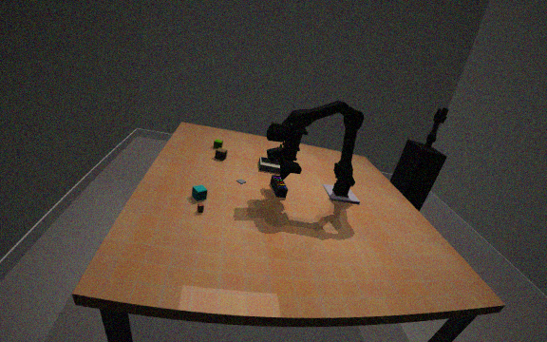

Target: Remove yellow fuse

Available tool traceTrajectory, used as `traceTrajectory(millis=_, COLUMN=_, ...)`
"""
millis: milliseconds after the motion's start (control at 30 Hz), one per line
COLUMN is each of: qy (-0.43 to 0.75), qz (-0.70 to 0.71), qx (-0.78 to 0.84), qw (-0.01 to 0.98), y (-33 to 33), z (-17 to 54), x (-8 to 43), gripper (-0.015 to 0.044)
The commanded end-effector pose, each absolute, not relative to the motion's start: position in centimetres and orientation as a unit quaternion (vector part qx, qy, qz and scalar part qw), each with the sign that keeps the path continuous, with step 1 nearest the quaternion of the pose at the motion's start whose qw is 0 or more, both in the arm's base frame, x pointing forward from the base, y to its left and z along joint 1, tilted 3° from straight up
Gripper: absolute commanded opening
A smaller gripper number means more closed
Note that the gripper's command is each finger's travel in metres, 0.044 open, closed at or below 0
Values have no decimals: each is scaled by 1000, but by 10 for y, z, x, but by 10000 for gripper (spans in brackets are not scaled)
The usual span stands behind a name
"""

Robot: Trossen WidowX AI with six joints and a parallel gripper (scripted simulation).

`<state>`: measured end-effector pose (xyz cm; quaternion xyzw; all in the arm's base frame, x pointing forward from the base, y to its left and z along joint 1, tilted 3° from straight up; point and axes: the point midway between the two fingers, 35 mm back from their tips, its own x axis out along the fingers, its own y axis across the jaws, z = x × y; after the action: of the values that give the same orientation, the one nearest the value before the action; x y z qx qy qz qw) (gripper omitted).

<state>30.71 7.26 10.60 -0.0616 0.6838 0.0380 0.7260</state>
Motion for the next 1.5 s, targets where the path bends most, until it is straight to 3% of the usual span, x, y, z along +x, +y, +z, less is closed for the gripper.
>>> traceTrajectory(millis=0, qy=687, qz=35, qx=-62, qw=723, y=72, z=99, x=306, gripper=73)
traceTrajectory(millis=1467, qy=687, qz=35, qx=-62, qw=723, y=71, z=73, x=306, gripper=73)
